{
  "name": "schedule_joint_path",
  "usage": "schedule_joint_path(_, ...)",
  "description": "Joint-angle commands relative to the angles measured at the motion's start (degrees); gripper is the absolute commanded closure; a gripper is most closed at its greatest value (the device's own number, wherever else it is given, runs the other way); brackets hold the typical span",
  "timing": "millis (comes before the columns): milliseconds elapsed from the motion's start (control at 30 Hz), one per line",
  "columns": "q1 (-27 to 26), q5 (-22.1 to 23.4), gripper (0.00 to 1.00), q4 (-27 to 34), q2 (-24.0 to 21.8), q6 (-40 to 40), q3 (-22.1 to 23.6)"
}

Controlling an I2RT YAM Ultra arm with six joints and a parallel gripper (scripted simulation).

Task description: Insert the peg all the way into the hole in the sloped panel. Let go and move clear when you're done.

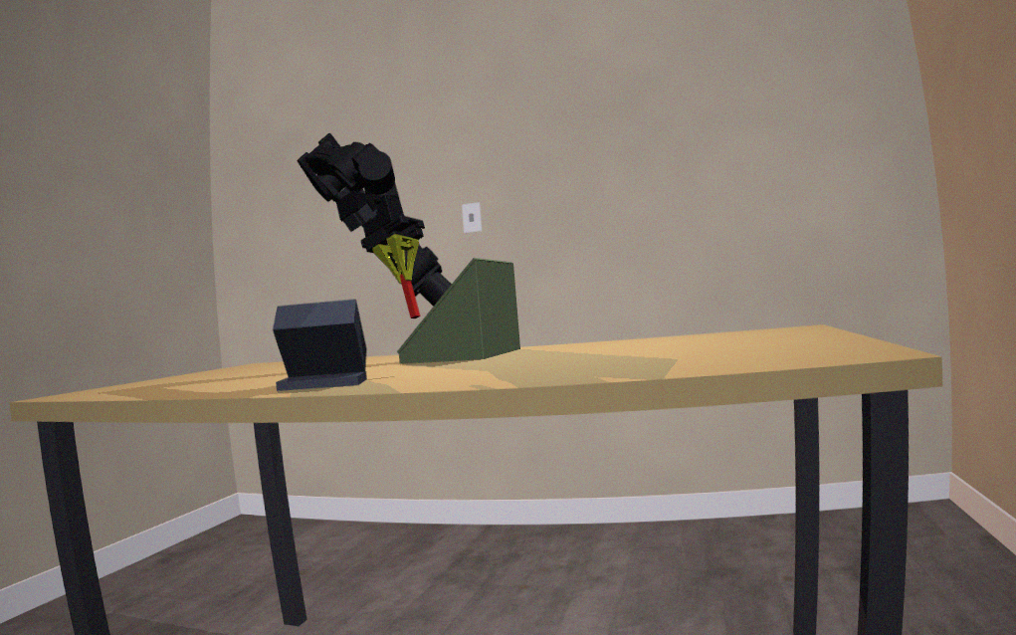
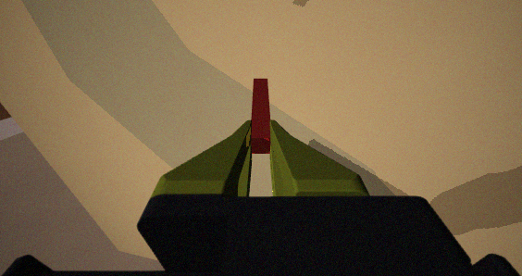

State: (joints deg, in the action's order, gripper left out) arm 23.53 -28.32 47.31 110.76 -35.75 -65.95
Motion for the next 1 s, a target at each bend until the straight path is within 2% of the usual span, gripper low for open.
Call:
schedule_joint_path(0,0.4,0.6,1.0,-2.3,-2.4,-0.9,0.8)
schedule_joint_path(167,-0.9,0.9,1.0,-3.6,-4.3,-1.7,2.2)
schedule_joint_path(267,-0.6,1.0,1.0,-3.9,-4.8,-1.8,1.3)
schedule_joint_path(333,-1.0,1.1,1.0,-4.4,-5.4,-2.1,2.9)
schedule_joint_path(733,-3.3,1.9,1.0,-7.5,-10.0,-3.8,5.7)
schedule_joint_path(833,-3.1,2.0,1.0,-7.8,-10.5,-3.9,4.8)
schedule_joint_path(967,-4.1,2.2,1.0,-8.8,-11.9,-4.6,6.9)
